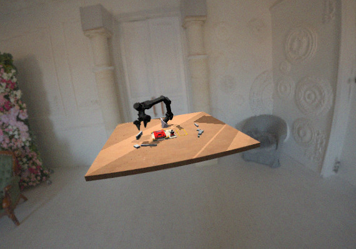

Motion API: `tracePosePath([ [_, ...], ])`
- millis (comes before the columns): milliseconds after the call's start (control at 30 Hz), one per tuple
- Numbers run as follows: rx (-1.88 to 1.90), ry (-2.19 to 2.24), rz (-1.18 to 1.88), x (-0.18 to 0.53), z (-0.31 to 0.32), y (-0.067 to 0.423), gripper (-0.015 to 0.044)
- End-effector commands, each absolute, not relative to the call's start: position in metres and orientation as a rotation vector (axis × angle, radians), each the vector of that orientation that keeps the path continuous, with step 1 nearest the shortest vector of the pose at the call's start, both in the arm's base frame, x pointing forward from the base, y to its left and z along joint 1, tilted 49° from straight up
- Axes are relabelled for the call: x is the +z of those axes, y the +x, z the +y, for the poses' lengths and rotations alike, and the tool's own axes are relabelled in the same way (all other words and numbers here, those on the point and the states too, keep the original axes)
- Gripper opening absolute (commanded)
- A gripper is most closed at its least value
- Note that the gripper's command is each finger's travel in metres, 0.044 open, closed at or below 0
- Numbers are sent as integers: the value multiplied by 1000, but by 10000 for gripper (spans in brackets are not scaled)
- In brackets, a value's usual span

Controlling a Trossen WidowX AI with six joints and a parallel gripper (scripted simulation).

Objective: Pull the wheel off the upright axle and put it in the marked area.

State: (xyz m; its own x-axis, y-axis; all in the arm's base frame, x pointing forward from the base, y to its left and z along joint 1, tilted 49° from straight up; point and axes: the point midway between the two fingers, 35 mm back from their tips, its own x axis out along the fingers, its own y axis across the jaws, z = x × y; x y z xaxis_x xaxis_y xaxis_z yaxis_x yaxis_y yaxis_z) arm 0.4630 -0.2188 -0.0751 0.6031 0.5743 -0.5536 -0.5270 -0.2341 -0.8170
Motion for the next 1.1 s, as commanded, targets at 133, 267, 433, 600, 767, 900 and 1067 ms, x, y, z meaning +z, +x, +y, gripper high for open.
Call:
tracePosePath([
  [133,1032,-1168,129,-61,-201,461,300],
  [267,1017,-803,329,-44,-181,458,300],
  [433,956,-358,585,-23,-155,451,300],
  [600,857,47,831,-2,-130,441,300],
  [767,784,262,970,12,-114,433,300],
  [900,710,427,1074,21,-104,428,300],
  [1067,603,629,1203,32,-91,420,300],
])
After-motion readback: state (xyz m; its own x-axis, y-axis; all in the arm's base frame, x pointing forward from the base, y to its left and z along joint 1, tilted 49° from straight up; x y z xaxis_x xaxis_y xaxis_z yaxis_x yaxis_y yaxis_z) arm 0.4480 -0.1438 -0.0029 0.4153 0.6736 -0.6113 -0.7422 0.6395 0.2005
